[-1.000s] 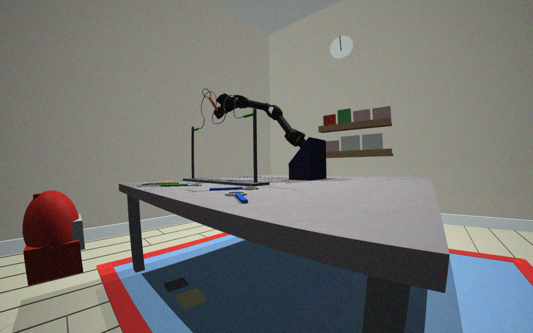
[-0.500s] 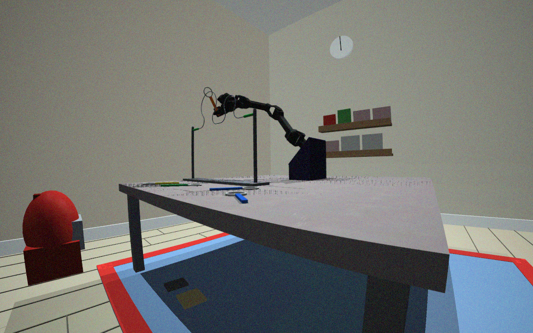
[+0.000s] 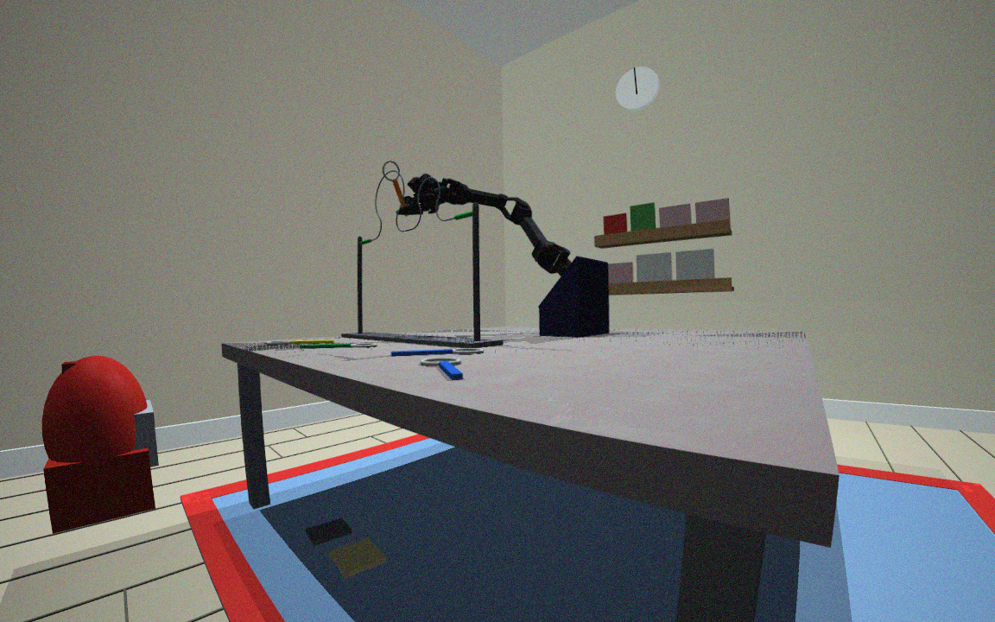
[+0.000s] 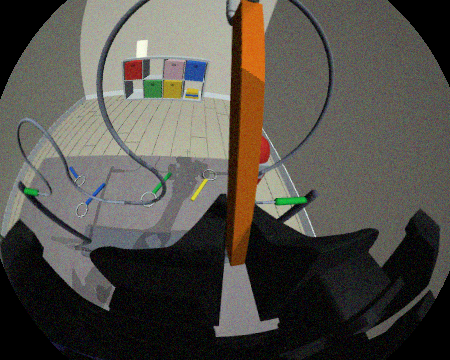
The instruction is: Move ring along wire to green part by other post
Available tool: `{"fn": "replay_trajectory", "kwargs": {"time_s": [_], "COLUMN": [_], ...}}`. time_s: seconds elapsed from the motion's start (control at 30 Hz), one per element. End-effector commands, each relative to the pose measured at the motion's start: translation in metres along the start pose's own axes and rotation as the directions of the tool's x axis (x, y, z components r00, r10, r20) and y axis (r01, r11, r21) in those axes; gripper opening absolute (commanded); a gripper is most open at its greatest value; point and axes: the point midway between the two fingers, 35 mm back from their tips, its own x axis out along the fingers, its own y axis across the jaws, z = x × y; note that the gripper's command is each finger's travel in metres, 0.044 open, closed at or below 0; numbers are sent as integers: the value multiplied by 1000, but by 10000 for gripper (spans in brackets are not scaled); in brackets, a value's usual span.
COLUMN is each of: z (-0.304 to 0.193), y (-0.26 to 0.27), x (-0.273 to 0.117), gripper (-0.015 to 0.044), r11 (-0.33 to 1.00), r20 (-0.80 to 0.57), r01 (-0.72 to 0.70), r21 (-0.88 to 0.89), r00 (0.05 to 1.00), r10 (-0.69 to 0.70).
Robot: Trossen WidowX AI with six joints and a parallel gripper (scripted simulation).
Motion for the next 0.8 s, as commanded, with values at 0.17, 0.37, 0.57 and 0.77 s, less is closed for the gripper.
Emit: {"fn": "replay_trajectory", "kwargs": {"time_s": [0.17, 0.37, 0.57, 0.77], "z": [-1, -1, 0, 0], "y": [-3, -6, -8, -11], "x": [1, 1, 1, 1], "gripper": [-150, -150, -150, -150], "r11": [992, 980, 962, 939], "r20": [12, 26, 42, 60], "r01": [64, 103, 141, 179], "r21": [-106, -170, -232, -293], "r00": [998, 995, 990, 984], "r10": [-63, -100, -135, -168]}}
